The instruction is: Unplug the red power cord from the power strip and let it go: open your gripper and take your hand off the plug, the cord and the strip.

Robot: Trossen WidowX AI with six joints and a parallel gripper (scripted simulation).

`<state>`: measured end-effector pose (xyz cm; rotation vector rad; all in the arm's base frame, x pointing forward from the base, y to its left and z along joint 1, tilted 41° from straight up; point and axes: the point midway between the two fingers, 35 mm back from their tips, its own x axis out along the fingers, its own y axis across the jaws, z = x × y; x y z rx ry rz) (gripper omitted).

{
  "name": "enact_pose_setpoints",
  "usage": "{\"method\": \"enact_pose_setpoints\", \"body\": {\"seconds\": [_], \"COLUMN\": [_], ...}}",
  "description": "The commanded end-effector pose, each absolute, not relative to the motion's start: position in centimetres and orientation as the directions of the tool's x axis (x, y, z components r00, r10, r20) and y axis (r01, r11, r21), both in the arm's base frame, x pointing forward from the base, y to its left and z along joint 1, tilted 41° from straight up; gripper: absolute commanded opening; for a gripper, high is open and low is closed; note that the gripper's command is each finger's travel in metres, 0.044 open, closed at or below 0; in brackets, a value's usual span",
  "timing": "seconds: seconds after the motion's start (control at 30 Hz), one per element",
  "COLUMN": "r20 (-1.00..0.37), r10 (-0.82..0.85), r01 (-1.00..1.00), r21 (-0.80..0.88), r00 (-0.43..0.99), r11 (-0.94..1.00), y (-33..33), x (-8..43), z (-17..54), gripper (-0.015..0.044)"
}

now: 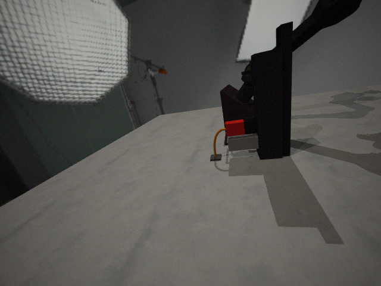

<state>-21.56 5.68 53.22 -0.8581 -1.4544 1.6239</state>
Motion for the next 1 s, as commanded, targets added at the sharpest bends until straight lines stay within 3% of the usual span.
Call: {"method": "enact_pose_setpoints", "body": {"seconds": [0.0, 0.27, 0.63, 0.97], "r20": [0.02, 0.177, 0.24, 0.192], "r10": [0.879, 0.7, 0.265, -0.04], "r01": [-0.113, -0.212, -0.261, -0.186], "r21": [-0.993, -0.977, -0.964, -0.974], "r00": [-0.476, -0.692, -0.934, -0.98], "r11": [-0.039, 0.037, -0.047, -0.127], "y": [5.6, -1.7, -16.0, -25.2], "x": [-21.7, -26.7, -30.4, -29.1], "z": [53.2, 52.9, 49.6, 45.9], "gripper": [0.0374, 0.0164, 0.016, 0.016]}}
